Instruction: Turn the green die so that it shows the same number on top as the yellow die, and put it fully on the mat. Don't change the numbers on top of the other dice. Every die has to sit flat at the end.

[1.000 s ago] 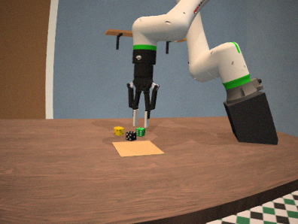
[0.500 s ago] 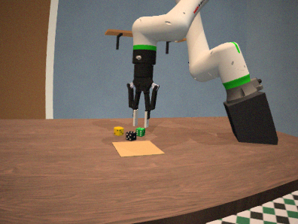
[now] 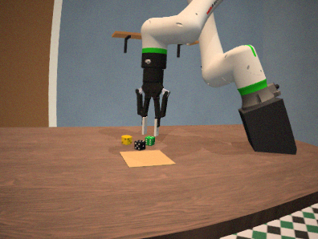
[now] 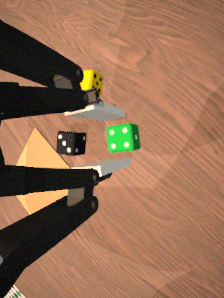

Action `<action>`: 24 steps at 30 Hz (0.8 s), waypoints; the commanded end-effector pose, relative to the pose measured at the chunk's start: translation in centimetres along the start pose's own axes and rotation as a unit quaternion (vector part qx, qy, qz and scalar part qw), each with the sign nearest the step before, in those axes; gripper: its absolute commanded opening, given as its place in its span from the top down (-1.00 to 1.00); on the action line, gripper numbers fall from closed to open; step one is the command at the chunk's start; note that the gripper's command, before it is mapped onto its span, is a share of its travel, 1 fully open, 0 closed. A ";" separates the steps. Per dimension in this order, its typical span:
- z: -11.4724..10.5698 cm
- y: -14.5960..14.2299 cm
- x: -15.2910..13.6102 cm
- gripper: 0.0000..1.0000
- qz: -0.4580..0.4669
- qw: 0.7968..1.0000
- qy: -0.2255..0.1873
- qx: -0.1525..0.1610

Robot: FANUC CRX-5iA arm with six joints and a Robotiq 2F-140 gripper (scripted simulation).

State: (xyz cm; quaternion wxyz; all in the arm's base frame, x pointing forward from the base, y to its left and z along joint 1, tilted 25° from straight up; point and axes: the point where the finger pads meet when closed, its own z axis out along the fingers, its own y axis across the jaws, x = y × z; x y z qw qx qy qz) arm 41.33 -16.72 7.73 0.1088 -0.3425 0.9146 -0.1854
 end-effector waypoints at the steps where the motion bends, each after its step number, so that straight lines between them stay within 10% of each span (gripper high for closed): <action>1: 0.0 0.0 0.0 0.44 0.000 1.000 0.000 0.000; 24: 1.4 0.0 0.0 0.44 0.000 1.000 0.000 0.000</action>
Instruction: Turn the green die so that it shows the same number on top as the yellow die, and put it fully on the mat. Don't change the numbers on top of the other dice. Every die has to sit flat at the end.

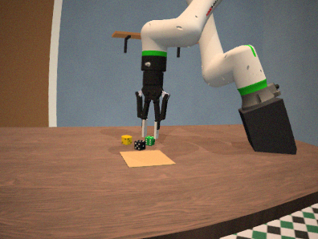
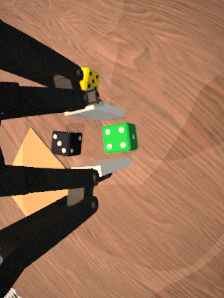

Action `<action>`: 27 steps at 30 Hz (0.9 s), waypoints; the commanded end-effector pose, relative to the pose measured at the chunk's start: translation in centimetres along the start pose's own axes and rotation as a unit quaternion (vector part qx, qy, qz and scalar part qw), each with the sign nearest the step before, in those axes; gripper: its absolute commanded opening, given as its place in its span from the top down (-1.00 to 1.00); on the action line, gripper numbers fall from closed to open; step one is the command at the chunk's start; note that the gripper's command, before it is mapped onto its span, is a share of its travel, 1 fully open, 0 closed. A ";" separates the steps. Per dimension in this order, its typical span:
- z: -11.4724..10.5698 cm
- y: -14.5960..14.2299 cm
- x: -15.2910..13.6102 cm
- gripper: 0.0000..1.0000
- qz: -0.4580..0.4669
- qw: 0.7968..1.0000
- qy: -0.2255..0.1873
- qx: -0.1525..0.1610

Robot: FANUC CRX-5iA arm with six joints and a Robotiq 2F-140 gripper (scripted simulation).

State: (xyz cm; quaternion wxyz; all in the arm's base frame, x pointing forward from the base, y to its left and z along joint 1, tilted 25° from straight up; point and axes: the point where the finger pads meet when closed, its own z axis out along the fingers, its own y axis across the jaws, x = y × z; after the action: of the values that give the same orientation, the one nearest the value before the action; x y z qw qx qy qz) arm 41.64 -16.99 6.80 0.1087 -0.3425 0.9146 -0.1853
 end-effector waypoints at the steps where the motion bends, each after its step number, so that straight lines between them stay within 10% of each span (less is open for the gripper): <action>1: 0.6 0.0 0.0 0.44 0.000 1.000 0.000 0.000; 27: 2.6 0.0 0.0 0.44 0.000 1.000 0.000 0.000</action>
State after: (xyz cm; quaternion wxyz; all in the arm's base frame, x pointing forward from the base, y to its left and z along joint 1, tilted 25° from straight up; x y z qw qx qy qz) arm 42.51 -17.68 4.43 0.1088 -0.3425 0.9146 -0.1854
